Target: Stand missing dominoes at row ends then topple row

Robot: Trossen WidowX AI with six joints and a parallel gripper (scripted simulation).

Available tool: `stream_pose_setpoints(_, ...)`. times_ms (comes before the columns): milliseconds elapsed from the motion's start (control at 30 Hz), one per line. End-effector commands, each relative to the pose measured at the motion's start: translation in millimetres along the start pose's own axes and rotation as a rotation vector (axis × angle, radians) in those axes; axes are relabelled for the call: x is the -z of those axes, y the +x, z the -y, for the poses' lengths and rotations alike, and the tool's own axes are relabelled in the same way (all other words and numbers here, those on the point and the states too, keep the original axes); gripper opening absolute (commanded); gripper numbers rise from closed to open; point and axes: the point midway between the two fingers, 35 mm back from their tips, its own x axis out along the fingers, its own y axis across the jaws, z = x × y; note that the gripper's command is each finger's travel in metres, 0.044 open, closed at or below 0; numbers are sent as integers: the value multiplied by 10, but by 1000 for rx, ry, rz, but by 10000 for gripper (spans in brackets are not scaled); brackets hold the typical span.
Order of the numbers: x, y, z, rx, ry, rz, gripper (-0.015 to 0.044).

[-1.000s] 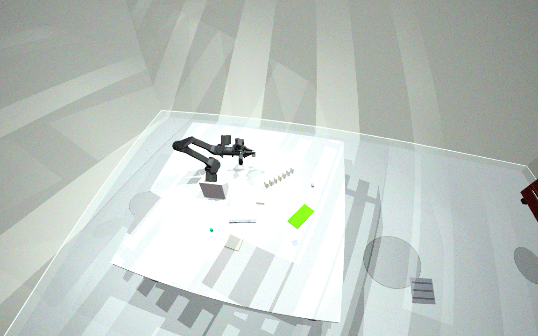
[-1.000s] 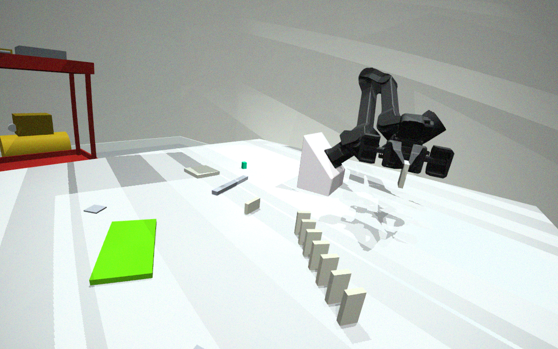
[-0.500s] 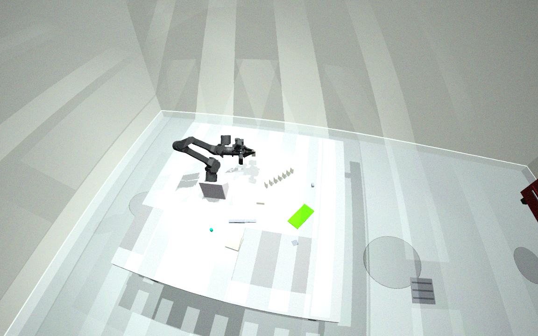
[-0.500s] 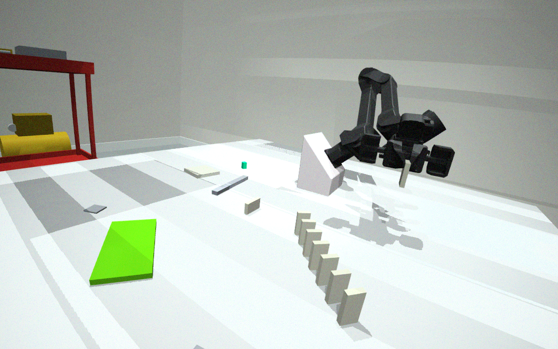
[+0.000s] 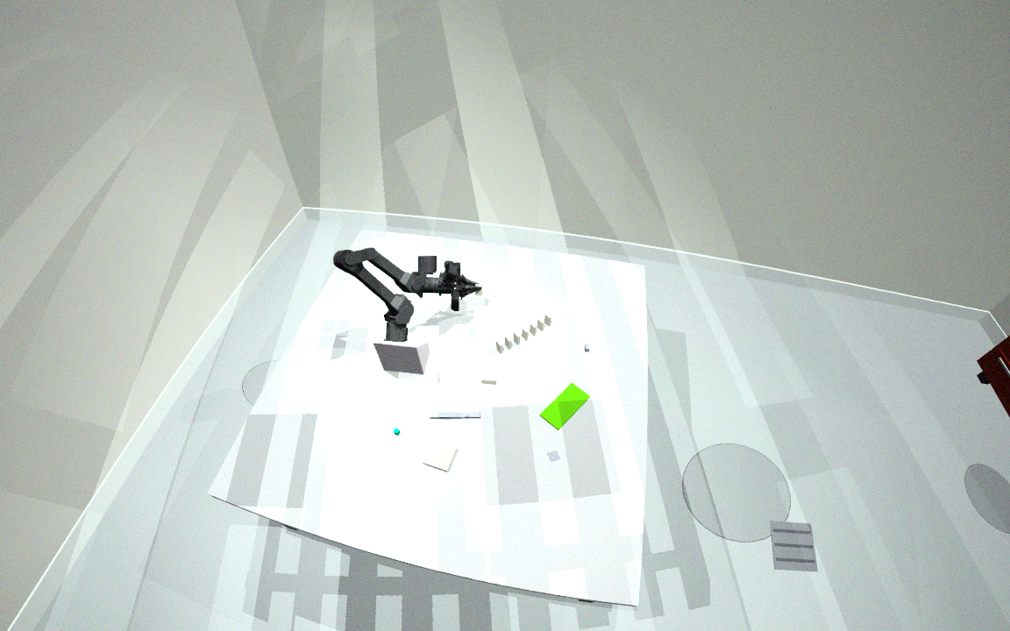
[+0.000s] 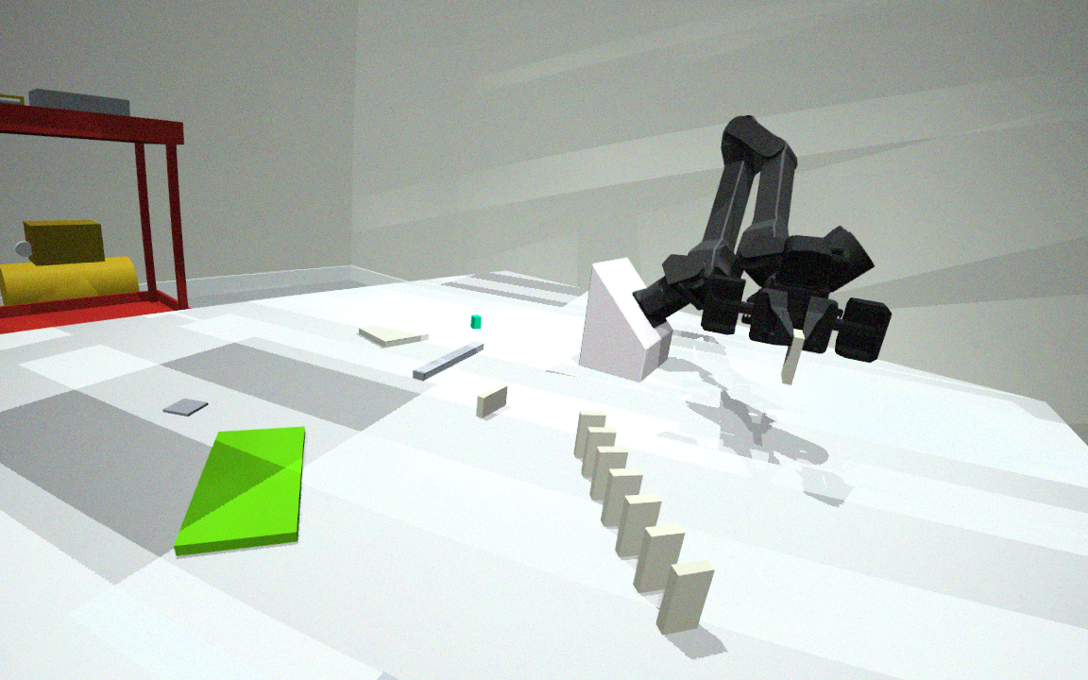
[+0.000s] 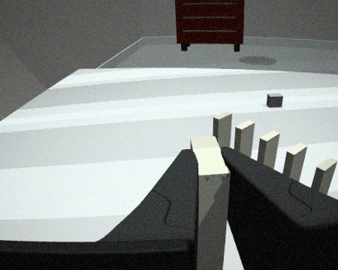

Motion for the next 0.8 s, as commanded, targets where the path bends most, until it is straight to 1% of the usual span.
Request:
stream_pose_setpoints(0, 60, 32, -2, 7, 2, -1, 25)
stream_pose_setpoints(767, 373, 135, -32, 15, 11, -8, 25)
